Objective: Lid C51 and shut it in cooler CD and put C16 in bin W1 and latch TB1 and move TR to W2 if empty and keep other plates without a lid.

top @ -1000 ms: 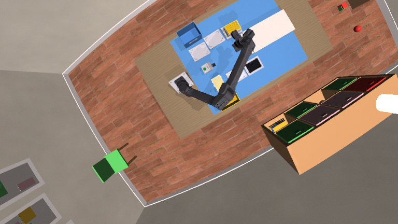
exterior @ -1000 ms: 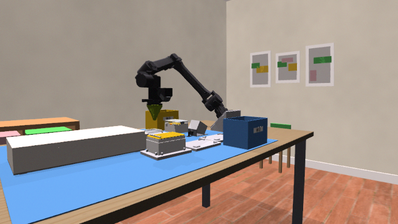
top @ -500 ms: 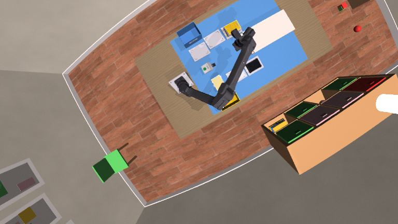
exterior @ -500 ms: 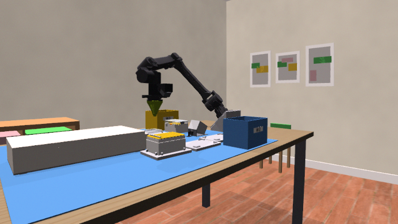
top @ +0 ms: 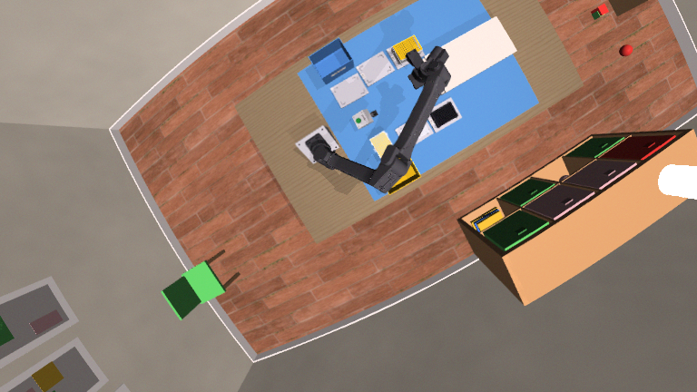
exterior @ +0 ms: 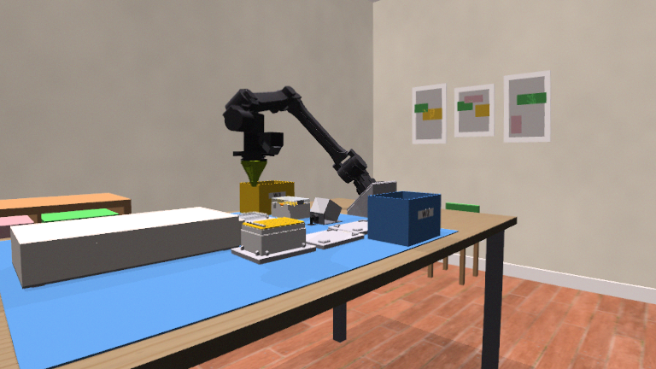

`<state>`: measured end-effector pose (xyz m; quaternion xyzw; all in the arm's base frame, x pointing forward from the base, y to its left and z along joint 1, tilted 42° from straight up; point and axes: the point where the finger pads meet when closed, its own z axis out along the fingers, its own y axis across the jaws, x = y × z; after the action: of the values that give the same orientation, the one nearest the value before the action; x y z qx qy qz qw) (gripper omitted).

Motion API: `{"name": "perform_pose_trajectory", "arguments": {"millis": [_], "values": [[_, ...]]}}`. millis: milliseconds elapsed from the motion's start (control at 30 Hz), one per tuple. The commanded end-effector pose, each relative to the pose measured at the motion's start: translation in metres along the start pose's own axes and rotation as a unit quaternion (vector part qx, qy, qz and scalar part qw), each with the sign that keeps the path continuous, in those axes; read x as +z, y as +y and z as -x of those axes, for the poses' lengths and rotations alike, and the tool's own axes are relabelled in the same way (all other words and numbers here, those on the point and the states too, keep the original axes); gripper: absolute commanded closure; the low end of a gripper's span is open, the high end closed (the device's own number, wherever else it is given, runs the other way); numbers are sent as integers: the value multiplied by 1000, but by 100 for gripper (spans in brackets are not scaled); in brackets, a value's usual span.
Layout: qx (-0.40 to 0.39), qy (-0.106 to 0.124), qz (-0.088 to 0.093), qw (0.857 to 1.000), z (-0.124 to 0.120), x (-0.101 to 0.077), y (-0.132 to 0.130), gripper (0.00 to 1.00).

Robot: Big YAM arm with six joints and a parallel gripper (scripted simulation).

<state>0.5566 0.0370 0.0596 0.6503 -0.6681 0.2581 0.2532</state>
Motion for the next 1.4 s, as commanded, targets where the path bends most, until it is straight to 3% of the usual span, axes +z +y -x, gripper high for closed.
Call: {"name": "perform_pose_trajectory", "arguments": {"millis": [0, 100, 133, 433, 733, 833, 967, 1300, 1367], "values": [[10, -6, -14, 1000, -3, -16, -9, 100], [10, -6, -14, 1000, -3, -16, -9, 100], [49, -10, -17, 999, -26, -22, -18, 0], [166, -10, -18, 986, -54, -23, -27, 0], [311, -11, -17, 950, -89, -22, -38, 0], [315, -9, -14, 949, -80, -19, -36, 0], [390, -12, -17, 921, -109, -23, -44, 0], [534, -10, -12, 846, -143, -17, -56, 0], [534, -10, -12, 846, -143, -17, -56, 0]]}}
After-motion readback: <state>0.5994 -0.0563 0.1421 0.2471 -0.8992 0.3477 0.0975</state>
